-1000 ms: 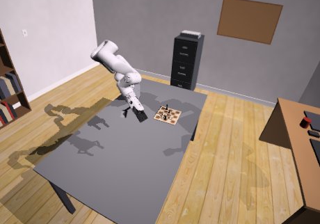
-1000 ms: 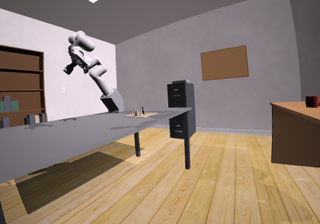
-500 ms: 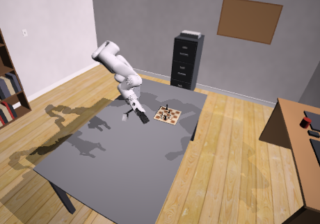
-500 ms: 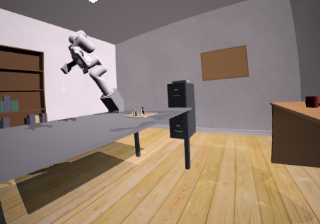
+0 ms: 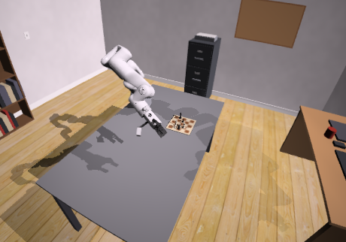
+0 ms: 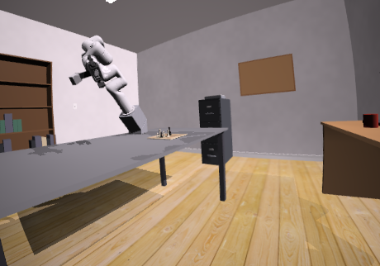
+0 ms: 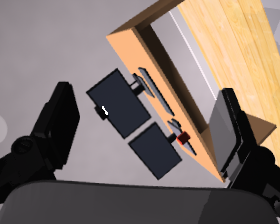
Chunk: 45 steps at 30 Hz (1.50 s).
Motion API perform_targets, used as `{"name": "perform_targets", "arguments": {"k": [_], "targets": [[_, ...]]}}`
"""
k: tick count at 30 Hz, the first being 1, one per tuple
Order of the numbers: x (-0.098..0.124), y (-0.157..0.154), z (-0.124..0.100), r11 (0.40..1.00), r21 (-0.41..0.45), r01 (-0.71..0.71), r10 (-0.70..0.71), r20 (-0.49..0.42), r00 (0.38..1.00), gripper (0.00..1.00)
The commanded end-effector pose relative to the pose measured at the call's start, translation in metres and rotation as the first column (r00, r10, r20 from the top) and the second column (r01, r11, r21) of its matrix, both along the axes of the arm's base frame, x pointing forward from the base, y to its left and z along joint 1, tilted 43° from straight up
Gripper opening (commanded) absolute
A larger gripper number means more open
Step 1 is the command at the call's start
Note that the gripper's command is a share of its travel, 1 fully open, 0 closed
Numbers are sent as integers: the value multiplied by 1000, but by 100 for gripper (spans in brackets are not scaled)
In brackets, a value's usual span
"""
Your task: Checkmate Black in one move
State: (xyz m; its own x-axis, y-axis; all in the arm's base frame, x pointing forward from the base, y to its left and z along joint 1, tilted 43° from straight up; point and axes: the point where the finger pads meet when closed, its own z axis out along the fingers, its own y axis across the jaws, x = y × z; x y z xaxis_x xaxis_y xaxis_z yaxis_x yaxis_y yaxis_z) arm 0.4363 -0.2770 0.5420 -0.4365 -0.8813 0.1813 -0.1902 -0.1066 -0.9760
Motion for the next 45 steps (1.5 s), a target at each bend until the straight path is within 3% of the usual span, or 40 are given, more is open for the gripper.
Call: {"name": "perform_targets", "arguments": {"k": [1,3,4,11,12,18,19,23,24,28,29,32,33,36,37,40,41,43,44,45], "targets": [[1,0,2,1000,-14,-3,3,9,1000,100],[1,0,2,1000,-14,-3,3,9,1000,100],[20,-1,4,989,-130,-64,59,-43,997,100],[20,-1,4,989,-130,-64,59,-43,997,100],[38,-1,3,961,-241,-133,112,-102,988,100],[38,-1,3,961,-241,-133,112,-102,988,100],[56,-1,1,915,-344,-208,159,-167,973,100],[56,-1,1,915,-344,-208,159,-167,973,100],[74,1,-5,852,-437,-287,200,-235,951,100],[74,1,-5,852,-437,-287,200,-235,951,100],[91,3,-12,773,-516,-368,235,-305,923,100],[91,3,-12,773,-516,-368,235,-305,923,100],[107,6,-22,680,-581,-447,264,-376,888,100],[107,6,-22,680,-581,-447,264,-376,888,100],[121,9,-34,574,-629,-523,285,-445,849,100],[121,9,-34,574,-629,-523,285,-445,849,100],[134,13,-48,460,-661,-593,301,-512,805,100],[134,13,-48,460,-661,-593,301,-512,805,100],[145,17,-64,370,-673,-640,309,-560,768,100],[145,17,-64,338,-677,-653,311,-575,757,100]]}}
